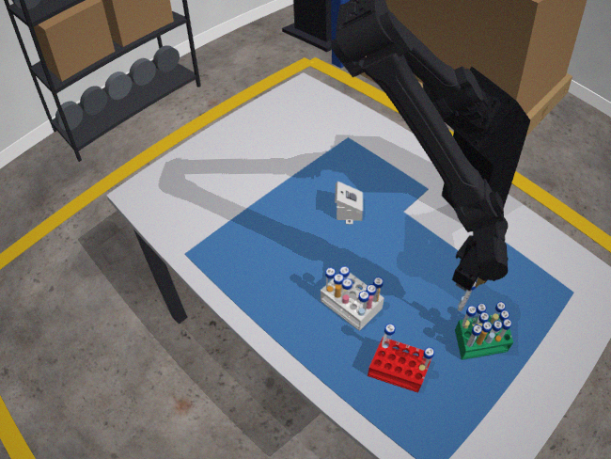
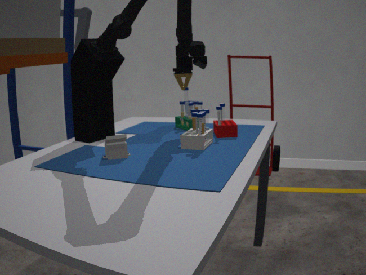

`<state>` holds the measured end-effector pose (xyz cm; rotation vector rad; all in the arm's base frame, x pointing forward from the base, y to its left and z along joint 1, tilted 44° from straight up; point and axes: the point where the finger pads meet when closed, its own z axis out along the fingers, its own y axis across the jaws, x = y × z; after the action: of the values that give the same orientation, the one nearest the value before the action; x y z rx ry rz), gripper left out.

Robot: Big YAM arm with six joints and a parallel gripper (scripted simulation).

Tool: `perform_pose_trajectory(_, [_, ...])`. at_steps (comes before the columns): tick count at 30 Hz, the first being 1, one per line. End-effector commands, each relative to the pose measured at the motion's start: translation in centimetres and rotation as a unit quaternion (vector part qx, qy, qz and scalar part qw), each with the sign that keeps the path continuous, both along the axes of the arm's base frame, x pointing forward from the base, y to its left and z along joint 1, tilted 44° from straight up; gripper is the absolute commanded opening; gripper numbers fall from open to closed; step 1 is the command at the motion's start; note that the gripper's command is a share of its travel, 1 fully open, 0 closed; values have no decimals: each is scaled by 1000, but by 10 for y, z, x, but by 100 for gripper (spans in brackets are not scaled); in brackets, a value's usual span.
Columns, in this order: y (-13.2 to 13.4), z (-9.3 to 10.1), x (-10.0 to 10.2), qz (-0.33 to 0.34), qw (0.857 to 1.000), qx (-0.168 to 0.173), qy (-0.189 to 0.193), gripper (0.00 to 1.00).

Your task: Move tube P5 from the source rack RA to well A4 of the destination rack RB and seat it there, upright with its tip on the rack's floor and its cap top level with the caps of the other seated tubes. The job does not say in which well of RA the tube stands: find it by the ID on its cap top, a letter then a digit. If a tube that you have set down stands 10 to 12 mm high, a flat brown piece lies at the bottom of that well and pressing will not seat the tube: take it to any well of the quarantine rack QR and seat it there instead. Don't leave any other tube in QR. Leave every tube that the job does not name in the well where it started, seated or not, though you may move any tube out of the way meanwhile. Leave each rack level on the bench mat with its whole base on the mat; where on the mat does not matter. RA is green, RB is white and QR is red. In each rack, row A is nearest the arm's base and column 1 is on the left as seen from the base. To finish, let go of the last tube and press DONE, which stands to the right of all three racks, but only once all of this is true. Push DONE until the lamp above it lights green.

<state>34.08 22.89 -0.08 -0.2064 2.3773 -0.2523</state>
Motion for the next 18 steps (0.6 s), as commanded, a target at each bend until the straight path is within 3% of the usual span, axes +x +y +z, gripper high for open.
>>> perform_pose_trajectory(1, [9,-10,-12,1,1000,7,0,0])
perform_pose_trajectory(18, [32,-41,-42,2,1000,8,-2,0])
